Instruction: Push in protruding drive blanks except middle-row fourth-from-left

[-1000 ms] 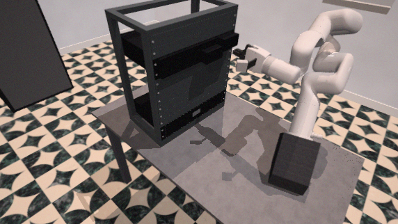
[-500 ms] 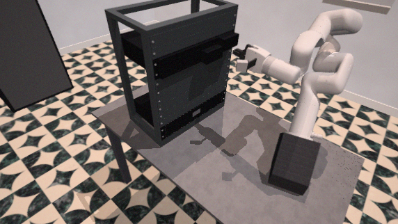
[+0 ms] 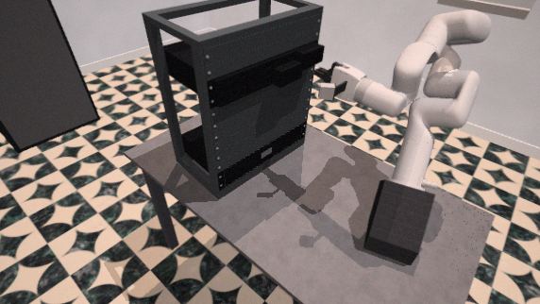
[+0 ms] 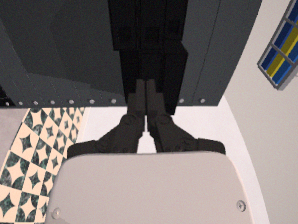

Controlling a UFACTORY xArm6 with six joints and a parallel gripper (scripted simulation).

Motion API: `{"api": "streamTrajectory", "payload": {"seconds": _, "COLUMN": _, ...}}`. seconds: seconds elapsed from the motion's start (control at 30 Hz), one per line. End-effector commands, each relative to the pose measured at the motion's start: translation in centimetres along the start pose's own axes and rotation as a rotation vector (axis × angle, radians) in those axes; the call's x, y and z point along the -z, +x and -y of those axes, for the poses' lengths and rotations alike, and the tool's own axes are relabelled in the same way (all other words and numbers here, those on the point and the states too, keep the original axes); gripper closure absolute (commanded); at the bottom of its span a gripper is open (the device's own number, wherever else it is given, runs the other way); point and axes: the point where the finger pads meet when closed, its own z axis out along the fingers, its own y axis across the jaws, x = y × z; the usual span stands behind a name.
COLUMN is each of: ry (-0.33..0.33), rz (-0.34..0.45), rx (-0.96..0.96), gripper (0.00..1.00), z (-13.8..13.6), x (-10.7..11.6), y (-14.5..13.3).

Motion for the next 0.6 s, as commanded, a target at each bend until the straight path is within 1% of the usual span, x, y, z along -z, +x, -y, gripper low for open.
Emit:
{"api": "streamTrajectory", "payload": {"seconds": 0.0, "ry": -0.001, "rz": 0.002, "rx": -0.002, "gripper": 1.0, "z": 0.4, "x": 0.4, "y": 1.9}}
{"api": "streamTrajectory", "payload": {"seconds": 0.07, "ry": -0.001, "rz": 0.002, "rx": -0.002, "gripper": 1.0, "z": 0.7, "x": 0.6, "y": 3.0}}
{"api": "streamTrajectory", "payload": {"seconds": 0.13, "ry": -0.001, "rz": 0.002, "rx": -0.002, "gripper": 1.0, "z": 0.7, "x": 0.6, "y": 3.0}}
{"api": "streamTrajectory", "payload": {"seconds": 0.37, "ry": -0.001, "rz": 0.002, "rx": -0.002, "gripper": 1.0, "z": 1.7, "x": 1.4, "y": 6.6}}
{"api": "streamTrajectory", "payload": {"seconds": 0.47, "ry": -0.001, "rz": 0.002, "rx": -0.002, "gripper": 1.0, "z": 1.9, "x": 1.6, "y": 7.4}}
{"api": "streamTrajectory", "payload": {"seconds": 0.57, "ry": -0.001, "rz": 0.002, "rx": -0.002, "gripper": 1.0, "z": 2.0, "x": 1.6, "y": 7.7}}
